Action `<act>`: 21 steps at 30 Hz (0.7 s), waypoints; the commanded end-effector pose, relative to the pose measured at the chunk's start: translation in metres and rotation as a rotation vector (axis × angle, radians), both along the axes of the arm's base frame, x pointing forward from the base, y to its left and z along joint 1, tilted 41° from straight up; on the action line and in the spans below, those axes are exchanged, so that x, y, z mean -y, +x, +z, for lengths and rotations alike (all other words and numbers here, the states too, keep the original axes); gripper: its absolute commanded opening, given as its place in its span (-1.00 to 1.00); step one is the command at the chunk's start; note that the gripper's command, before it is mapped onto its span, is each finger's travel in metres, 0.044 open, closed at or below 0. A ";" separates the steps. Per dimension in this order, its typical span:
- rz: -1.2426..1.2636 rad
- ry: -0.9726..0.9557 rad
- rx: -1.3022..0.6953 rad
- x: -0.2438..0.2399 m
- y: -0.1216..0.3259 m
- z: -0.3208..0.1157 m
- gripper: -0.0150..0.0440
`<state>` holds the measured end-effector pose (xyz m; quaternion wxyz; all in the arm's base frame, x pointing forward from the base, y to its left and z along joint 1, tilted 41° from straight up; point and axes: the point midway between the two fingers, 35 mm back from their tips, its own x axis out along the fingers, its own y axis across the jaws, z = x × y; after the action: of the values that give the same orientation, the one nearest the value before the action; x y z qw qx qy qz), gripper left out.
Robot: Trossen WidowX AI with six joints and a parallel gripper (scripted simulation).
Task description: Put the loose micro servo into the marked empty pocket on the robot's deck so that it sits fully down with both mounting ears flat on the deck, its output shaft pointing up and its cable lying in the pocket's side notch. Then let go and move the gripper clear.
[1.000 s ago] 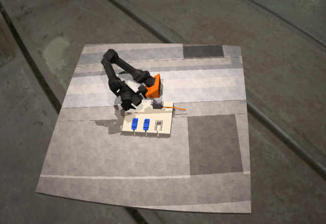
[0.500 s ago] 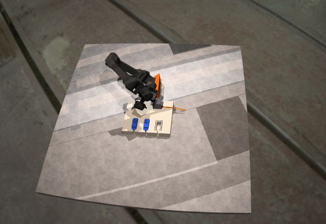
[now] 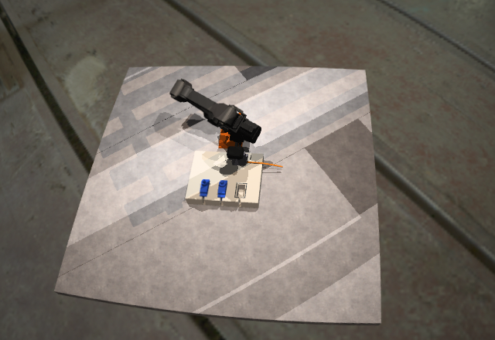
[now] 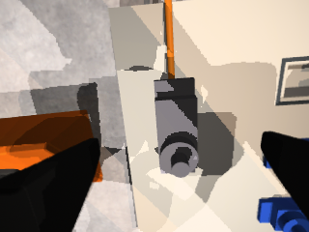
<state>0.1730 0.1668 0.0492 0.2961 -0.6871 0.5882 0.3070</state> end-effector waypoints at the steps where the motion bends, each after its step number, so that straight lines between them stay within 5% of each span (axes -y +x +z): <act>1: 0.026 -0.016 -0.003 -0.003 0.000 -0.001 1.00; 21: 0.026 -0.016 -0.002 0.019 0.005 -0.028 1.00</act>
<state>0.1782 0.1542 0.0258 0.2914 -0.6956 0.5795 0.3087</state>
